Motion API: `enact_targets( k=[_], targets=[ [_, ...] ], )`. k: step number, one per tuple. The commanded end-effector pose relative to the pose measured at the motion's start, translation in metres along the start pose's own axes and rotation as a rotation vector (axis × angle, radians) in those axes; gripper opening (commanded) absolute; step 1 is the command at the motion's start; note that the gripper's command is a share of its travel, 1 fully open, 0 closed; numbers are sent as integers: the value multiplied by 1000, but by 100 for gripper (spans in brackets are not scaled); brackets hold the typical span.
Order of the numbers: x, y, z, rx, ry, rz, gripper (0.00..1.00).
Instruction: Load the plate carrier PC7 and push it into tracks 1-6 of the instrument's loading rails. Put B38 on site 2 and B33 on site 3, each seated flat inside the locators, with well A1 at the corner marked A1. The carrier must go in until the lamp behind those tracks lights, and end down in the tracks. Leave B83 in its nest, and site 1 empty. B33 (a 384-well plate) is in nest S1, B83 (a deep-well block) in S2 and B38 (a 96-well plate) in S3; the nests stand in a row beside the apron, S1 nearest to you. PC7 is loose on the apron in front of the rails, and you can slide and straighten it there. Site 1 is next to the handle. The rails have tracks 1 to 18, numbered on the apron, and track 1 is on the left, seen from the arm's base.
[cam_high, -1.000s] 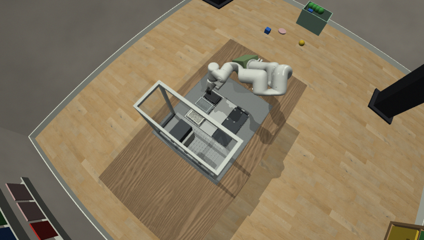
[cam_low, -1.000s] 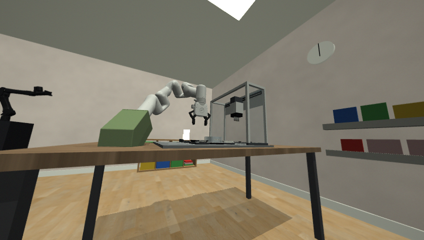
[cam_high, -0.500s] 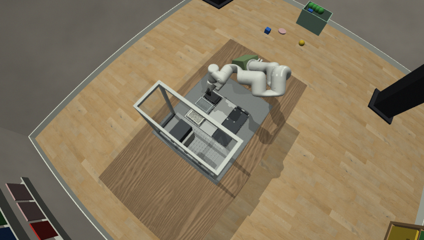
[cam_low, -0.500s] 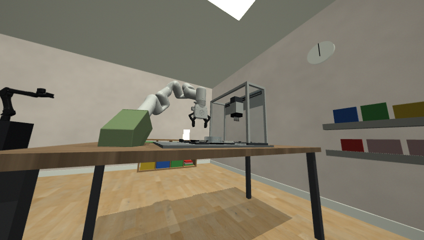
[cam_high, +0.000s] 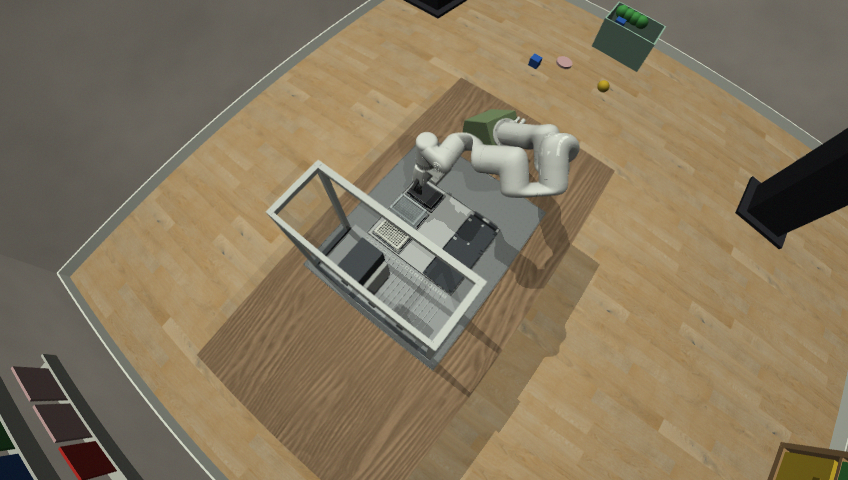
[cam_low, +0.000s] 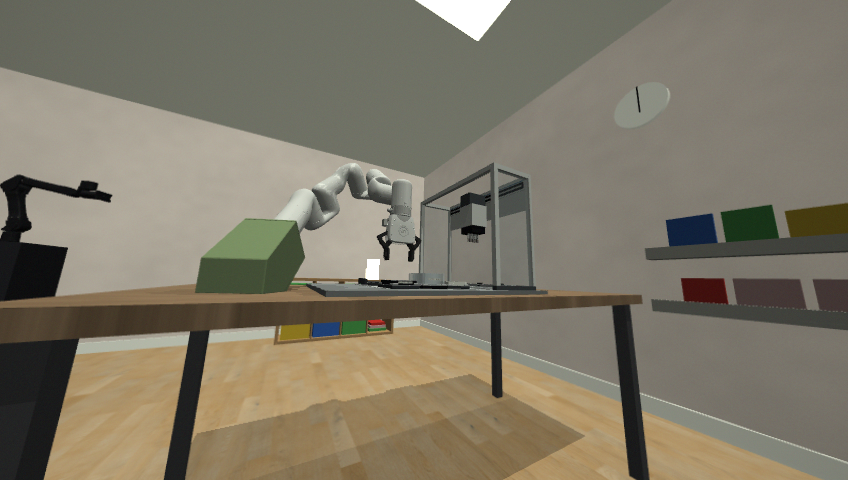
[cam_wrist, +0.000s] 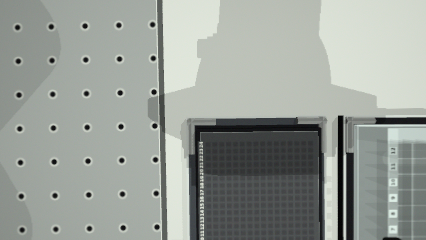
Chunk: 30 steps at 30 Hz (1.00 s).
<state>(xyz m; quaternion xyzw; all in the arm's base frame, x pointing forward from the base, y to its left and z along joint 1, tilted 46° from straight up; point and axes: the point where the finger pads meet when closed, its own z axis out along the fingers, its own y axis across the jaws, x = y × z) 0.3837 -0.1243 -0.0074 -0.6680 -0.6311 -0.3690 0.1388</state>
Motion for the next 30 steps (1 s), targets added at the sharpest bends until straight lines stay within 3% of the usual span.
enact_targets(
  k=[1, 30],
  targets=[
    [-1, 1, 6, -3, -2, -1, 100],
    [-1, 1, 47, -3, -2, -1, 100]
  ],
)
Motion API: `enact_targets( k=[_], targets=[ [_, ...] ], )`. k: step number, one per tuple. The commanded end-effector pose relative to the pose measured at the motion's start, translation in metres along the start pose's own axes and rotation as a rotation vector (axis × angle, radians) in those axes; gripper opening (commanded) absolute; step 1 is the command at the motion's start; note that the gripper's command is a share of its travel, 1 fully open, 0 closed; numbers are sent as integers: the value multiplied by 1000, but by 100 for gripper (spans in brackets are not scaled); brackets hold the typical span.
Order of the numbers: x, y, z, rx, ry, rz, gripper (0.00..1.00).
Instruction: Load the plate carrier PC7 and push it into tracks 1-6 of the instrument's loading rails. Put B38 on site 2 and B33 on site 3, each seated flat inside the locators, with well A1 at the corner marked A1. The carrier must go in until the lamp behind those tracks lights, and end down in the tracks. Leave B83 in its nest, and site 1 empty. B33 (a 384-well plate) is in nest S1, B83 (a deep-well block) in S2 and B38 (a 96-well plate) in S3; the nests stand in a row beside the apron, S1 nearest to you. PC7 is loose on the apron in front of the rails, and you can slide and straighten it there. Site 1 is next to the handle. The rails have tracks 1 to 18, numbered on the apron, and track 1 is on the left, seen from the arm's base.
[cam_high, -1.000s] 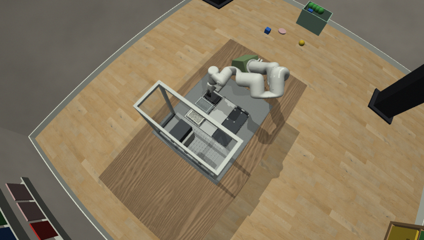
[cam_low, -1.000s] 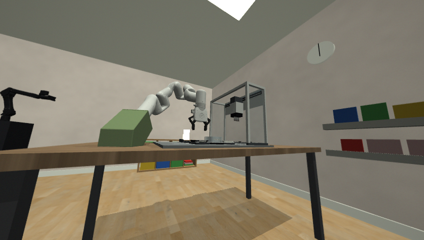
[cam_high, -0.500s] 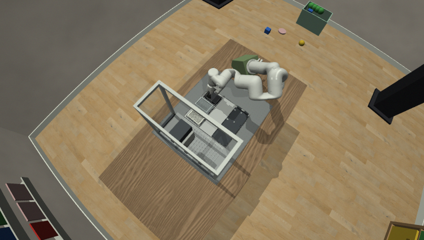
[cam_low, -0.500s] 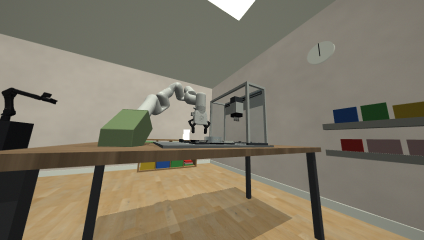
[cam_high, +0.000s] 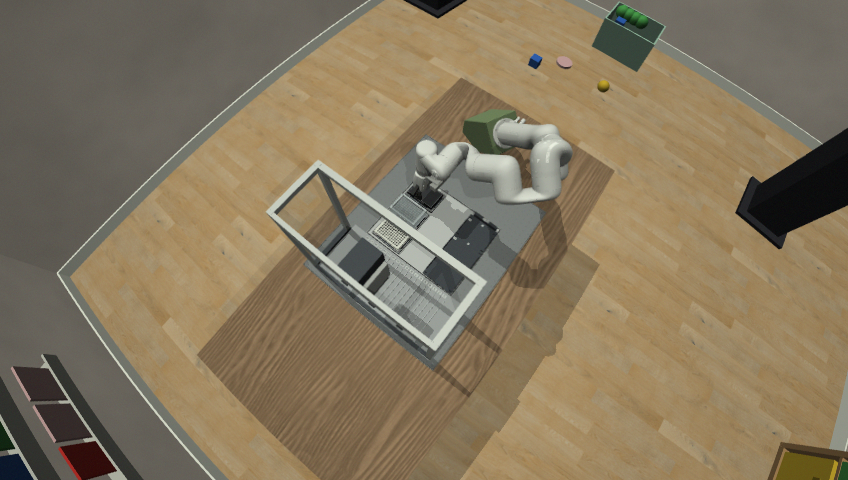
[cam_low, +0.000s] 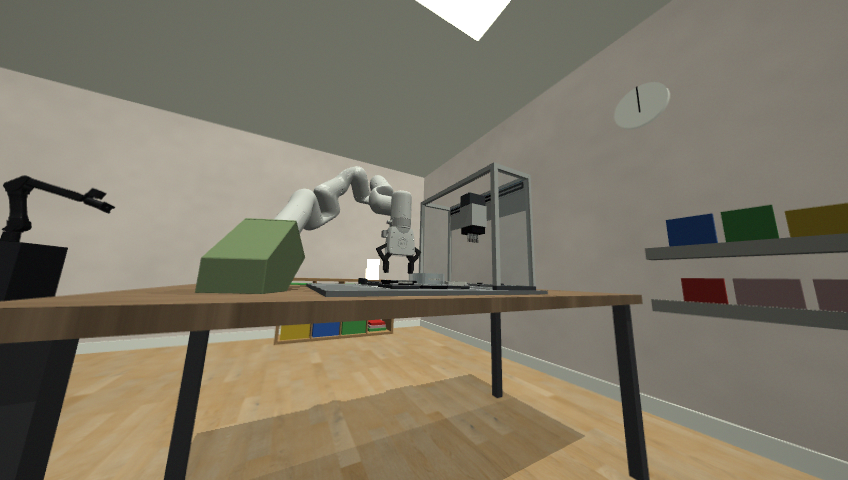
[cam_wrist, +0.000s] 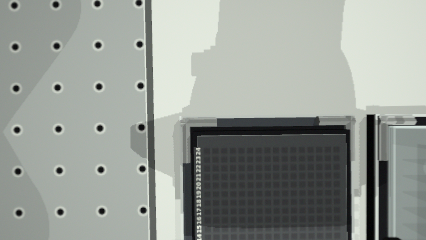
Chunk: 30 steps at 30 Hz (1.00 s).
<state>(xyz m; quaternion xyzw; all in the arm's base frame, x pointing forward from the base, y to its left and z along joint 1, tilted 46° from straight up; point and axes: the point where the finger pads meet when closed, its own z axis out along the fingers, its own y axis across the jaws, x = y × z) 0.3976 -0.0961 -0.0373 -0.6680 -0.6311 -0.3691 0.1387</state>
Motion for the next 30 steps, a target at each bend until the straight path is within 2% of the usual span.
enact_targets(
  k=[1, 30],
  targets=[
    [-1, 1, 6, -2, -2, -1, 100],
    [-1, 1, 16, -2, -2, -1, 100]
  ],
)
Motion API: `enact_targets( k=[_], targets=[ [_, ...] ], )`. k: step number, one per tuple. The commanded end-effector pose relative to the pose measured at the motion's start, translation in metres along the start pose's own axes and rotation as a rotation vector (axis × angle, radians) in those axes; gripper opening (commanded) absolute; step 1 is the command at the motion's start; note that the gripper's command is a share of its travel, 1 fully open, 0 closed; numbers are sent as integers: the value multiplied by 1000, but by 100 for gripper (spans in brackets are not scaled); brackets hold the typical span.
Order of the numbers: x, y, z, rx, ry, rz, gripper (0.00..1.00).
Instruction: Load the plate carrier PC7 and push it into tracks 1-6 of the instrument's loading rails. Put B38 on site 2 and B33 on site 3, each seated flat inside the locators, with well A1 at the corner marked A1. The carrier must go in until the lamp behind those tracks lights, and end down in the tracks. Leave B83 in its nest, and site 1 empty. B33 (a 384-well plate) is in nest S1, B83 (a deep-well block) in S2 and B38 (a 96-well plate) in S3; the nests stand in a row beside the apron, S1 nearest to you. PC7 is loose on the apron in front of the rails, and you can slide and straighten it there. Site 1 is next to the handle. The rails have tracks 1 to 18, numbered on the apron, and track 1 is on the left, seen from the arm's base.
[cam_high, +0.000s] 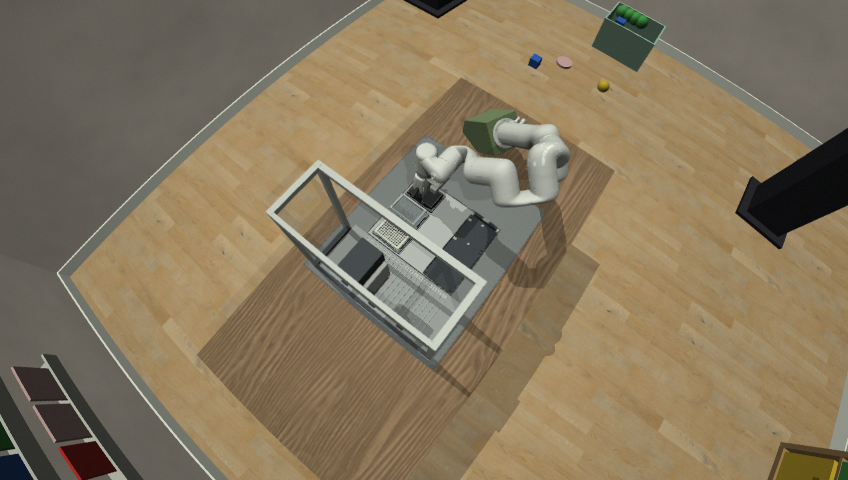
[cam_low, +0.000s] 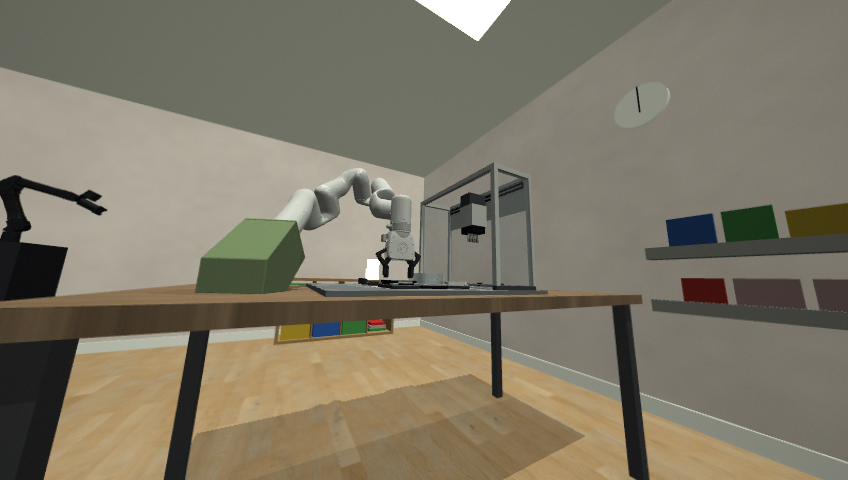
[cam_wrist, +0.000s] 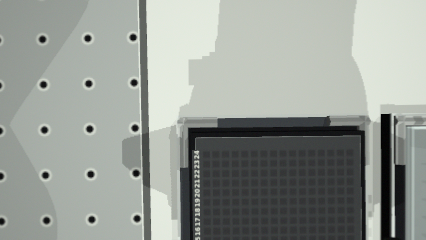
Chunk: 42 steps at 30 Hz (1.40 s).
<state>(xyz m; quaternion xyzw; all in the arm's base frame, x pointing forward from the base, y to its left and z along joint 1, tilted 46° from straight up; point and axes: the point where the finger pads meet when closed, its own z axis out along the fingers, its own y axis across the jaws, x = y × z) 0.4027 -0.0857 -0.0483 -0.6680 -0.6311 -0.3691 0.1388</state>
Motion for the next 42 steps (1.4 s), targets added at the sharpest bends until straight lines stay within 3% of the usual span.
enact_targets(
  k=[1, 38, 39, 42],
  targets=[
    [-1, 1, 1, -2, -2, -1, 100],
    [-1, 1, 13, -2, -2, -1, 100],
    [-1, 1, 13, -2, -2, -1, 0],
    [-1, 1, 13, -2, -2, -1, 0]
  ],
)
